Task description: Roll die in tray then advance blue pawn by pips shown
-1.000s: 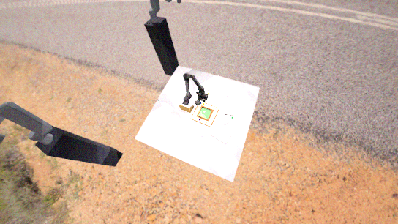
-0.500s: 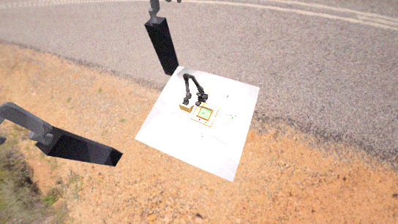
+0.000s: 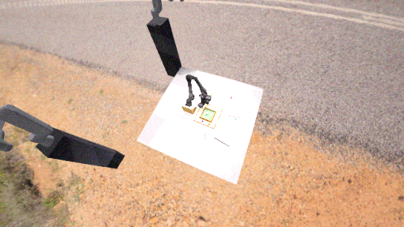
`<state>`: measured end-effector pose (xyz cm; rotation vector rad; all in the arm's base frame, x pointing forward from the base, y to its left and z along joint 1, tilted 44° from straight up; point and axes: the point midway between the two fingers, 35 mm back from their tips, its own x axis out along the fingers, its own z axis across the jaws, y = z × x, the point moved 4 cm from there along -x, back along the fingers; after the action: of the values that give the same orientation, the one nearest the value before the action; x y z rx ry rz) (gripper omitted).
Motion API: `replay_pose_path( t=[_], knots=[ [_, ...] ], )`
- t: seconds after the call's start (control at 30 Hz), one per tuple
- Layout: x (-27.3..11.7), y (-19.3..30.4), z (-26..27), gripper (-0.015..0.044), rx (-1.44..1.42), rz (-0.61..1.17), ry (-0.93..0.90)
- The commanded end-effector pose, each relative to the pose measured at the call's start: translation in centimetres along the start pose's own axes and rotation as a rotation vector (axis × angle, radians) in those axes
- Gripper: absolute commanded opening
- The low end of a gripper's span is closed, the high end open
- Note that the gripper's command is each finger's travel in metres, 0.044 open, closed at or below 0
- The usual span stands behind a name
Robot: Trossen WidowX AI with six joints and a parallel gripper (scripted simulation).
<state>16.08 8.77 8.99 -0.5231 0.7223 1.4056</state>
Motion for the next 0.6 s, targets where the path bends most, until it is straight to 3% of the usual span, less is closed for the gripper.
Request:
replay_pose_path(
  t=[0.0,0.57],
  knots=[
    [0.0,0.1,0.0,0.0,0.006,0.003,-0.003],
    [-7.0,-1.0,-0.1,0.0,0.012,-0.006,0.033]
  ],
)
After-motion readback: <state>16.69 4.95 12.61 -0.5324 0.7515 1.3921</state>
